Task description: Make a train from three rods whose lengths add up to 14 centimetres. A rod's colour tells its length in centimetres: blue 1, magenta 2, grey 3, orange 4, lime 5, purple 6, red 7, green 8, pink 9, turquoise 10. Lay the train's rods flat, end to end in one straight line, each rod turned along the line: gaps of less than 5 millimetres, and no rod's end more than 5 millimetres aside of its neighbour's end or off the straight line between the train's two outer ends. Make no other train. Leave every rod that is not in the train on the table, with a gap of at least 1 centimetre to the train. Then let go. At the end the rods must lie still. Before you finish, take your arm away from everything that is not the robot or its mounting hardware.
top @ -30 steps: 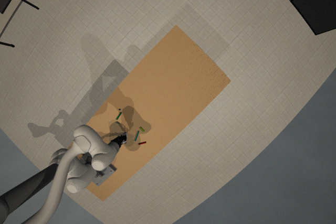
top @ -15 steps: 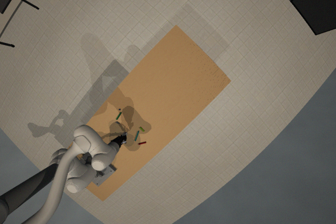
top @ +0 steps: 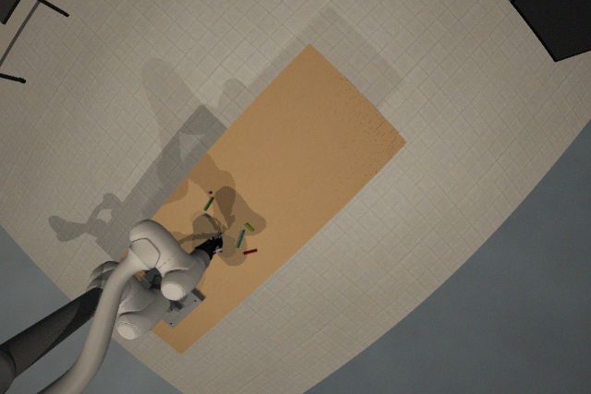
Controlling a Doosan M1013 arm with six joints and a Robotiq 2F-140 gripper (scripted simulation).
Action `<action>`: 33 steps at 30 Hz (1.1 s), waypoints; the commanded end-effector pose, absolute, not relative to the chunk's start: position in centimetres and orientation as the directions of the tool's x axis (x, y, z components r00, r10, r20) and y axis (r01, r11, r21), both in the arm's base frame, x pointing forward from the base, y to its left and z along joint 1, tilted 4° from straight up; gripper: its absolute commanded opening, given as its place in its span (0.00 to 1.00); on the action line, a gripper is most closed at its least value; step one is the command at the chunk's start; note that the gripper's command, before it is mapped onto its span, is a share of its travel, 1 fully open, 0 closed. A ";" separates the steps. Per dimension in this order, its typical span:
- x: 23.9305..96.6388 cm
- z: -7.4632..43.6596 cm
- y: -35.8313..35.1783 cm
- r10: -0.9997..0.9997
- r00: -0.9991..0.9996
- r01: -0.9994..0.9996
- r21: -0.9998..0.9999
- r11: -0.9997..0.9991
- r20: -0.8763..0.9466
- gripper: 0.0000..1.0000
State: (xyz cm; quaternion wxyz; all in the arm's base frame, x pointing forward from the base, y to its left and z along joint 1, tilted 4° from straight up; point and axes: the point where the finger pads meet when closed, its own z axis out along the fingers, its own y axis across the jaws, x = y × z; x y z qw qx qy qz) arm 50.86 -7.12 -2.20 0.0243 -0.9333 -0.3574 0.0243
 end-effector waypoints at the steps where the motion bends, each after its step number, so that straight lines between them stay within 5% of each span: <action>1: 50.9 -2.2 -7.1 0.668 0.743 0.666 -0.063 -0.743 -0.028 0.05; 11: 50.9 -2.2 -7.1 0.668 0.743 0.666 -0.063 -0.743 -0.028 0.15; 33: 51.0 -0.5 -7.2 0.668 0.743 0.666 -0.063 -0.743 -0.028 0.15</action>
